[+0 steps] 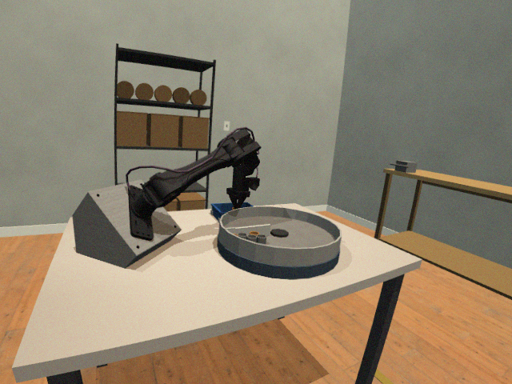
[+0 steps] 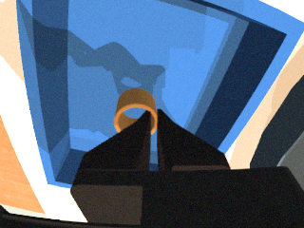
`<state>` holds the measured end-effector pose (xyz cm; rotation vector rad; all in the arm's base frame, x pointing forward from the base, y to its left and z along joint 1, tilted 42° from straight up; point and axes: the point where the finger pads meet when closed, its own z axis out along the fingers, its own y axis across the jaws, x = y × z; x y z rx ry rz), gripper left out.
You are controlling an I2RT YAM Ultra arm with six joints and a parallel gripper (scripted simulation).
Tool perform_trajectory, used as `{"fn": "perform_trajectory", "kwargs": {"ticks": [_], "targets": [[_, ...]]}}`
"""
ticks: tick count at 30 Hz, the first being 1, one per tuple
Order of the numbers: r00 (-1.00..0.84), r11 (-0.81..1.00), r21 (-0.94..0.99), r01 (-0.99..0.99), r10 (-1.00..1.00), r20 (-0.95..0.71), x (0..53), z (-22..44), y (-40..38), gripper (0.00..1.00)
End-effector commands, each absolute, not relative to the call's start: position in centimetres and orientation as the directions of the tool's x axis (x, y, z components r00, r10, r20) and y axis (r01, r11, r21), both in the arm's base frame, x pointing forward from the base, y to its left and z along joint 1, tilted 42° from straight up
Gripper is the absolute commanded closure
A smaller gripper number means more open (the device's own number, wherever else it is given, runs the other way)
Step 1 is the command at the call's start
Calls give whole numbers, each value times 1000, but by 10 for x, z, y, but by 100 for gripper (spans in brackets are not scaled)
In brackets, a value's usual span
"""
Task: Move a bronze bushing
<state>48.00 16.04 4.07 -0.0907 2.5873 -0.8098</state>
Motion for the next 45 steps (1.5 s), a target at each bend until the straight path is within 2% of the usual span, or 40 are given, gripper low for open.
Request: {"fn": "perform_trajectory", "kwargs": {"ticks": [1,45], "targets": [[-910,826,-563,29,-211,-357,473,34,169,100],[-900,835,-549,45,-205,-386,477,44,167,100]]}}
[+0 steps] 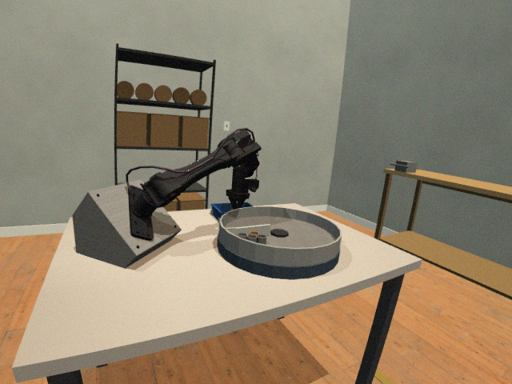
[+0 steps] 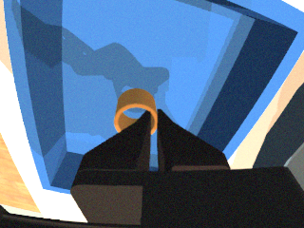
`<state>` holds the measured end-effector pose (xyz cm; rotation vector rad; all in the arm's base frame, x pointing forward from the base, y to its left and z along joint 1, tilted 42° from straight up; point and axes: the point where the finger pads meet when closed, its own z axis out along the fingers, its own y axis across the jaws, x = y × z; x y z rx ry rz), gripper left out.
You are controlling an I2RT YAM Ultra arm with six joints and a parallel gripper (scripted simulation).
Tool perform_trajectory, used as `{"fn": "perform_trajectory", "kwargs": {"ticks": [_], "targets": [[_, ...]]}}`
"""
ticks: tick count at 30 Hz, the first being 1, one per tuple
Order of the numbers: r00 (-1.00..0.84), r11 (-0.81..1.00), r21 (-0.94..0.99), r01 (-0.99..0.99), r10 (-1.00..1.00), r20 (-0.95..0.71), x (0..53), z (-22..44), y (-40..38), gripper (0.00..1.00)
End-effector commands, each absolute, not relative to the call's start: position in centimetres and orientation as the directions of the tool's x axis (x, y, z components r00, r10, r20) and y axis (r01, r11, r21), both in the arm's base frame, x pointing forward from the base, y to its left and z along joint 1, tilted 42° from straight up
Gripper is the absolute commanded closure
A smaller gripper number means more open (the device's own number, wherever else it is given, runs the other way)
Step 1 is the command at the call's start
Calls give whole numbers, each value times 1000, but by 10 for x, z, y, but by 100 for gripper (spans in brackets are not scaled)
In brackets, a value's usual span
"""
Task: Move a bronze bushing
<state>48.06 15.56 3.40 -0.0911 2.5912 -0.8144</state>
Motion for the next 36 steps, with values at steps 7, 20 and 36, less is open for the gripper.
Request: {"fn": "perform_trajectory", "kwargs": {"ticks": [7,20,36], "targets": [[-900,835,-549,45,-205,-386,477,44,167,100],[-901,834,-550,42,-207,-381,480,38,167,100],[-898,837,-545,48,-204,-391,484,40,168,100]]}}
